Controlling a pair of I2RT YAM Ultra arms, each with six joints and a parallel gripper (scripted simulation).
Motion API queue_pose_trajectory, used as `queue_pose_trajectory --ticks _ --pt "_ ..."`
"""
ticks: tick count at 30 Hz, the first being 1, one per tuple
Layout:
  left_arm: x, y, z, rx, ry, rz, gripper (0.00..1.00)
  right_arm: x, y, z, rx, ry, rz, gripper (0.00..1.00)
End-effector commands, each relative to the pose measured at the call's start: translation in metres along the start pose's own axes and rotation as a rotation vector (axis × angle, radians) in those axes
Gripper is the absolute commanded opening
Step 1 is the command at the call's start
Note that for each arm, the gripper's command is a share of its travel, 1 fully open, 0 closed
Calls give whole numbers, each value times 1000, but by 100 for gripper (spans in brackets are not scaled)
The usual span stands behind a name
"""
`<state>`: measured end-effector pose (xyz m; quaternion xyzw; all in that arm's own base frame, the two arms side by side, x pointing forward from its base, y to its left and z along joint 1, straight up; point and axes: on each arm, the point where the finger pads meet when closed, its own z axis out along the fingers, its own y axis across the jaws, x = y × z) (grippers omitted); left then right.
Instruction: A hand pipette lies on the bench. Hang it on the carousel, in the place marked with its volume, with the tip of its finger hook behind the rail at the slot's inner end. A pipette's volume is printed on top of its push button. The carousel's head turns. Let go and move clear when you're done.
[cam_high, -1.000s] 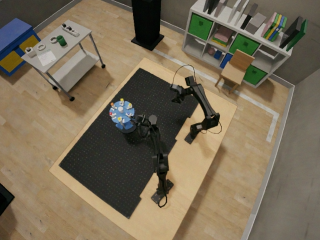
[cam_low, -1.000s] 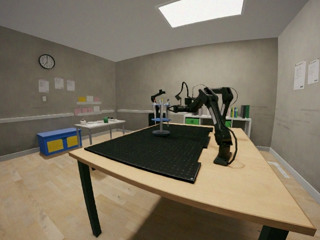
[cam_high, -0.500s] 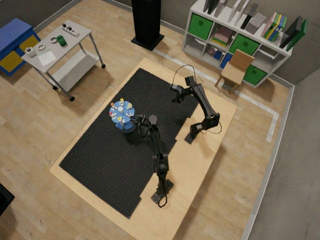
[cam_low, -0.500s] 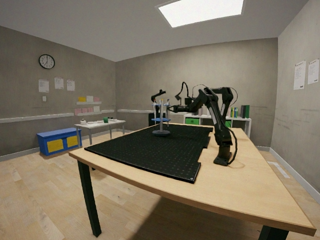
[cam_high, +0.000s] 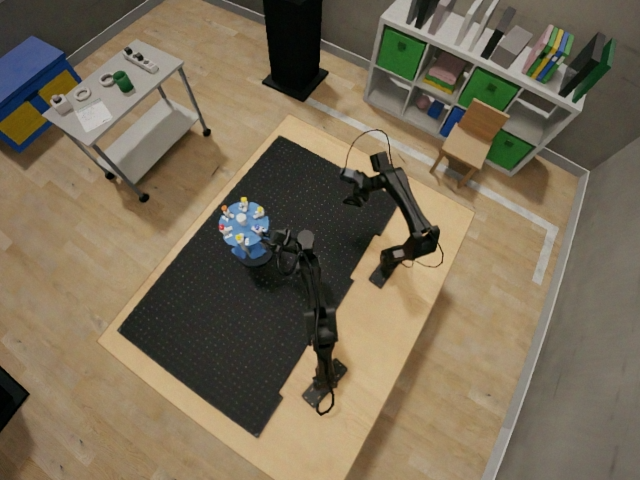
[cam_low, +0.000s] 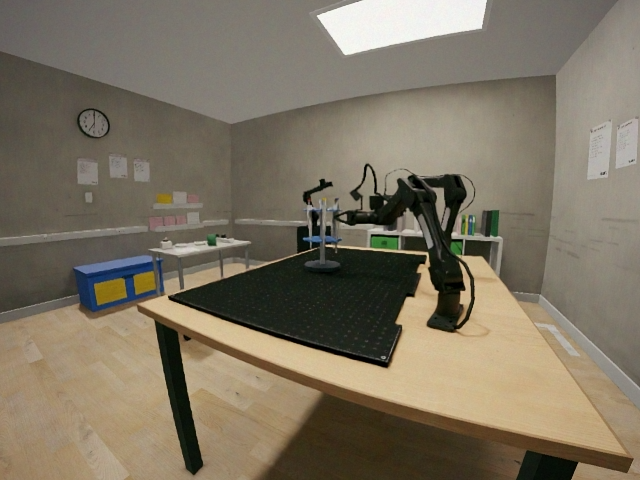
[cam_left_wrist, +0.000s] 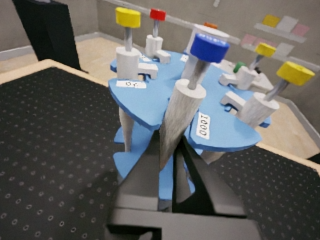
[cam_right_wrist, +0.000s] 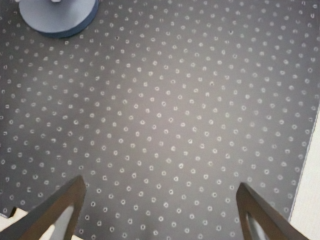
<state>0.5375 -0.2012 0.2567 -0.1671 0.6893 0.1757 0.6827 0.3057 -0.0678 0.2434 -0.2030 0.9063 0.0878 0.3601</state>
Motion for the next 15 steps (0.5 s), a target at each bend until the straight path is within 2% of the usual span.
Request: queue_pose_trajectory --ticks 1,8,13,15 --pt "-8 10 5 -31 -15 -39 12 -8 -3 -5 12 -32 -18 100" --pt "-8 10 5 -31 -15 -39 12 -8 -3 -5 12 -32 -18 100" --pt "5 7 5 -29 -6 -18 12 -8 -3 -5 12 -32 -18 100" --pt "-2 8 4 -29 -12 -32 12 -8 -3 -5 12 -32 -18 100"
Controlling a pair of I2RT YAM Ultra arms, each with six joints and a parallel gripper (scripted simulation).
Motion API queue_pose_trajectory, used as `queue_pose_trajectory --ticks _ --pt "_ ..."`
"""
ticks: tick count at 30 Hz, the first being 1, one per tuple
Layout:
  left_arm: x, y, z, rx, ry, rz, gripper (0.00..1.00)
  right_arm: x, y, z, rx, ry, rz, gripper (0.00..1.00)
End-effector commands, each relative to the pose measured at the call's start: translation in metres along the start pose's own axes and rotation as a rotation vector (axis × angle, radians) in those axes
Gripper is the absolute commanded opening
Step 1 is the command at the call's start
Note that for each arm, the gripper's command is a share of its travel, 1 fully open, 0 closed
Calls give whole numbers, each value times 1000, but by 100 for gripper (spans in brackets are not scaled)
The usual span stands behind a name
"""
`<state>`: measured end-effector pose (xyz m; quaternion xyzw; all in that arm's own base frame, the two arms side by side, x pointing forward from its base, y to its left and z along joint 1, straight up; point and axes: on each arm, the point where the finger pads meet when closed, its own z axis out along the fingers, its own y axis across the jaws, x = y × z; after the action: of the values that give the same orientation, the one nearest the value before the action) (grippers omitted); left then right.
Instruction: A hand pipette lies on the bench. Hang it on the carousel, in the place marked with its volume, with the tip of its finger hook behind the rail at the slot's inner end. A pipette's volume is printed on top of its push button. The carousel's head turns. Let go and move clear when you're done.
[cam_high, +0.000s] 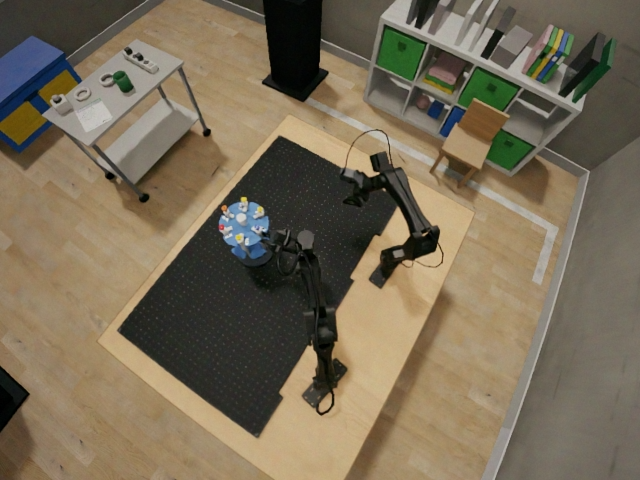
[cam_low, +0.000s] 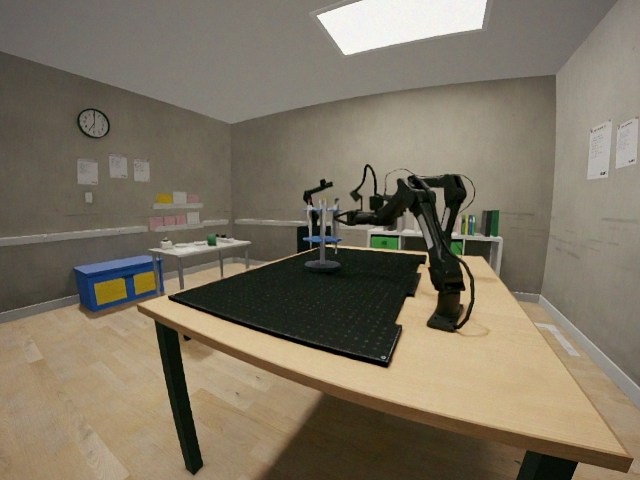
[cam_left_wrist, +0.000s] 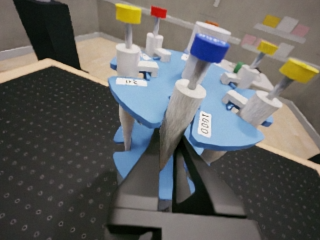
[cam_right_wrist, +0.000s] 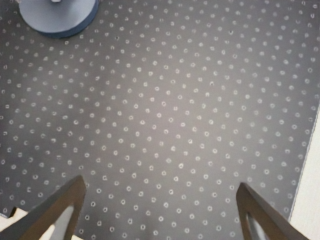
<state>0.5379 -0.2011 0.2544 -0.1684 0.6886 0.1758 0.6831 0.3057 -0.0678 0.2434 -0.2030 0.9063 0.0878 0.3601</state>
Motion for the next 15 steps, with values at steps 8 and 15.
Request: queue_pose_trajectory --ticks 8,15 --pt "-12 8 3 -27 -19 -47 12 -8 -3 -5 12 -32 -18 100" --pt "-12 8 3 -27 -19 -47 12 -8 -3 -5 12 -32 -18 100"
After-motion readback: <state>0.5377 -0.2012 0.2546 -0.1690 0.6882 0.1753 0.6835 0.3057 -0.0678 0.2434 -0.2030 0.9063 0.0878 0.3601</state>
